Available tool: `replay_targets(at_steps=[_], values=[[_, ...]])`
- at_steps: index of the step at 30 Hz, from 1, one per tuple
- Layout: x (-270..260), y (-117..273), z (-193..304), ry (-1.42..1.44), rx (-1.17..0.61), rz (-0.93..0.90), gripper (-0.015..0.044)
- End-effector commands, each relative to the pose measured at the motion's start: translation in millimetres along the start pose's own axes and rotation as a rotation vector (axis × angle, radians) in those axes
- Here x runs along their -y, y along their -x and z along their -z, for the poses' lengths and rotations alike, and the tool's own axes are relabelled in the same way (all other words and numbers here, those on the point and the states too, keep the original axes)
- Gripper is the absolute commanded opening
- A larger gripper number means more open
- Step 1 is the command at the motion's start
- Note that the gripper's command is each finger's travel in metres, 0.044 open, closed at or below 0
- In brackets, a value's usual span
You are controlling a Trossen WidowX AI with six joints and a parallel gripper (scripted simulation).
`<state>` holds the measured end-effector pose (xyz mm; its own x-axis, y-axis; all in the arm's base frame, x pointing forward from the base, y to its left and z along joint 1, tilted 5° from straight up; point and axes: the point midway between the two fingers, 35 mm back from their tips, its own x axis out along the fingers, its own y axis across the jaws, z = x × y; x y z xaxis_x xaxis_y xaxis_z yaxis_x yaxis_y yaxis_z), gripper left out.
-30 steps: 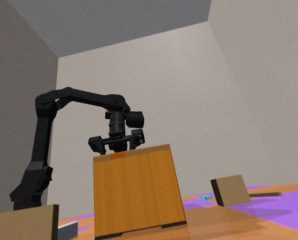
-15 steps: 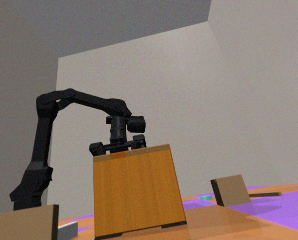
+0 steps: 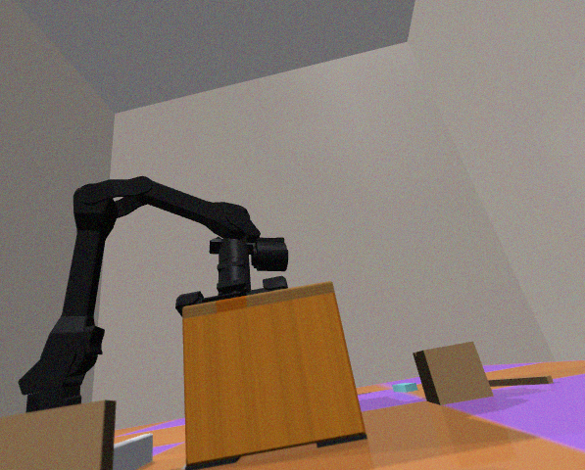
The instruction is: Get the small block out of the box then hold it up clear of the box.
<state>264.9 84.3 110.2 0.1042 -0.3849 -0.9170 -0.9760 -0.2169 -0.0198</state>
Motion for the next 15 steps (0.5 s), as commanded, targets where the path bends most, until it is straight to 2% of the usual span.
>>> replay_targets(at_steps=[1, 15], values=[[-1.2, -8.2, -2.0, 0.007, -0.007, -0.007, 0.04], [-2.7, -28.4, -9.2, 0.007, -0.008, -0.007, 0.04]])
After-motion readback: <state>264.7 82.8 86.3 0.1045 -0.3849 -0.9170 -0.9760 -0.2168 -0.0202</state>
